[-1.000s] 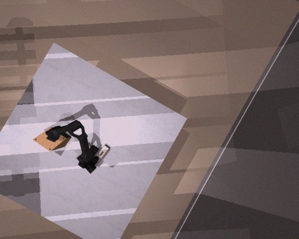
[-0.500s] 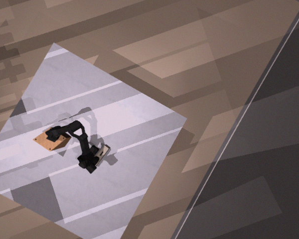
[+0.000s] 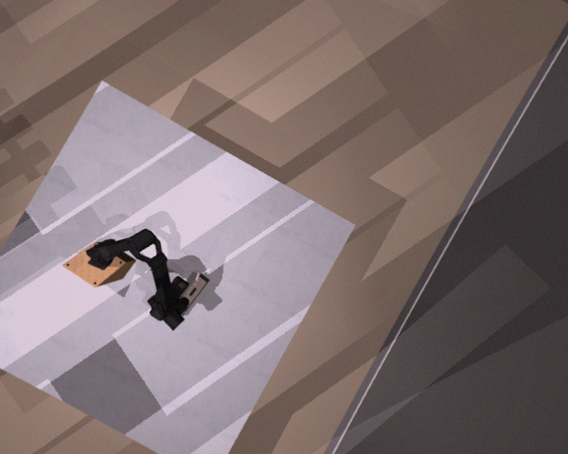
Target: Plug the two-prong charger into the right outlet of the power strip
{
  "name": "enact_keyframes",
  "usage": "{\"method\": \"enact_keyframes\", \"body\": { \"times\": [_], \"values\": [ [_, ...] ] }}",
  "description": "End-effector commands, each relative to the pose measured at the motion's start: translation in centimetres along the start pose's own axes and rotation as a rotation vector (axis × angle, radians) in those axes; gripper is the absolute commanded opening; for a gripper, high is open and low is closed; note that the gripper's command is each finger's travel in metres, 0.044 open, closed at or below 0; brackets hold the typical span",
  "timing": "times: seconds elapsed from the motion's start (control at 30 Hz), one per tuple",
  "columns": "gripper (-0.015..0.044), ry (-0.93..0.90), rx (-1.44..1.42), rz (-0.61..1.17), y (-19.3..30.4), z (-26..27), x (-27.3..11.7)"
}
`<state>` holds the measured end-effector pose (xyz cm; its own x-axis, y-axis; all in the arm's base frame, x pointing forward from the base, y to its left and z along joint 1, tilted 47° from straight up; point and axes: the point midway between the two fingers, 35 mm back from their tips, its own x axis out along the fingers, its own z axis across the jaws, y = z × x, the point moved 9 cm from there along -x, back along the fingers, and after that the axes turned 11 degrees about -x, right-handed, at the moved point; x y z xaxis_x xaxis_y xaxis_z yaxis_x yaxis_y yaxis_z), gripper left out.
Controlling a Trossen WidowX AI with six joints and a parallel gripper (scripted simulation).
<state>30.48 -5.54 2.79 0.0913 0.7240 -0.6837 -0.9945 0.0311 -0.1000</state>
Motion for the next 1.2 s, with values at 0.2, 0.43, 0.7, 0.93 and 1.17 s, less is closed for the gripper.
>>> {"method": "enact_keyframes", "body": {
  "times": [0.2,0.43,0.7,0.93,1.17],
  "values": [
    [0.0000,-0.003,0.004,-0.002,-0.41,-0.09,-0.04],
    [0.0000,-0.003,0.004,-0.002,-0.62,-0.13,-0.05],
    [0.0000,-0.003,0.004,-0.002,-0.86,-0.17,-0.07],
    [0.0000,-0.003,0.004,-0.002,-1.06,-0.21,-0.09],
    [0.0000,-0.003,0.004,-0.002,-1.21,-0.23,-0.11]
  ]
}}
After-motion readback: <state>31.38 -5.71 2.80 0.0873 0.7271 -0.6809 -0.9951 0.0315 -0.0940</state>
